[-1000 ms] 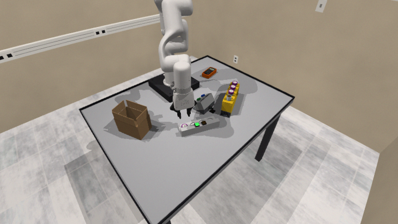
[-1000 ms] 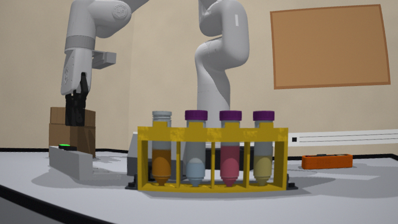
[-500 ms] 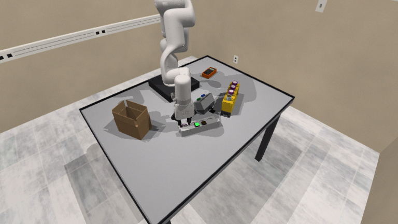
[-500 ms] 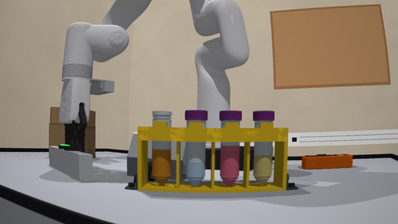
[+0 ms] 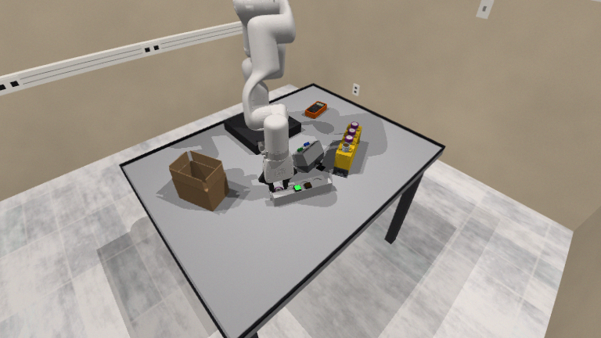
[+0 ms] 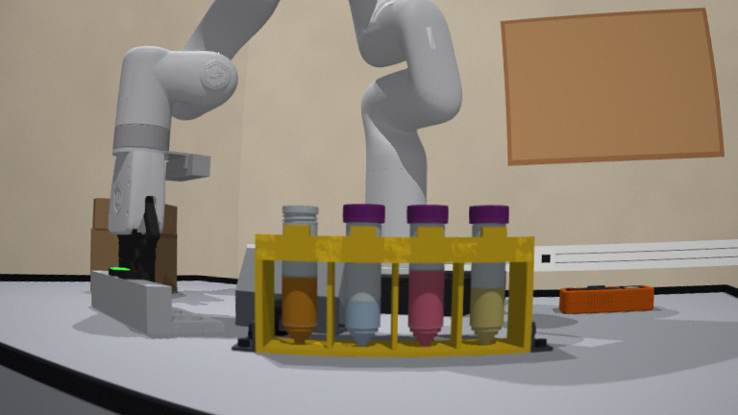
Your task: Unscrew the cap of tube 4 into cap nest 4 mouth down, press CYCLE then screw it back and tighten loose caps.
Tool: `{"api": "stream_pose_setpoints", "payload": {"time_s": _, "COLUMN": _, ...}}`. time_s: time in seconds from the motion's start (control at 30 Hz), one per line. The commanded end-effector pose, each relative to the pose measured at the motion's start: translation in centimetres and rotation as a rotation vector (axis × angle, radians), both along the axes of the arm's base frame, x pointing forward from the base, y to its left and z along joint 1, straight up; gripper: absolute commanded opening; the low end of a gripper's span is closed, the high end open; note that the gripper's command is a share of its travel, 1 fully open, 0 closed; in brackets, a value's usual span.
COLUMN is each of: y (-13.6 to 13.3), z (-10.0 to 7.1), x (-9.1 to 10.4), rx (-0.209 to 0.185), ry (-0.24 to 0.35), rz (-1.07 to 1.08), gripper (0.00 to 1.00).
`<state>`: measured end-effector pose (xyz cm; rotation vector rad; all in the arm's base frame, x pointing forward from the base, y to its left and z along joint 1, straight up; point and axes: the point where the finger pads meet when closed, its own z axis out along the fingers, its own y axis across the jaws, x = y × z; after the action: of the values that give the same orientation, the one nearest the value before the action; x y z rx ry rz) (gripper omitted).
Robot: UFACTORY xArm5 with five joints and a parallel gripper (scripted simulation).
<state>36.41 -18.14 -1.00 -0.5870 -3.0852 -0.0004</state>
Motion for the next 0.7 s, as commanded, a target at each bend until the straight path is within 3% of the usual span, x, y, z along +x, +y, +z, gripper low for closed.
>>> {"api": "stream_pose_setpoints", "payload": {"time_s": 0.0, "y": -0.05, "z": -0.02, "x": 0.10, "rx": 0.002, "ry": -0.005, "rz": 0.000, "gripper": 0.46}}
{"api": "stream_pose_setpoints", "payload": {"time_s": 0.6, "y": -0.04, "z": -0.57, "x": 0.08, "rx": 0.002, "ry": -0.005, "rz": 0.000, "gripper": 0.46}}
{"api": "stream_pose_setpoints", "payload": {"time_s": 0.63, "y": -0.04, "z": -0.57, "x": 0.08, "rx": 0.002, "ry": -0.005, "rz": 0.000, "gripper": 0.00}}
{"api": "stream_pose_setpoints", "payload": {"time_s": 0.67, "y": -0.04, "z": -0.57, "x": 0.08, "rx": 0.002, "ry": -0.005, "rz": 0.000, "gripper": 0.00}}
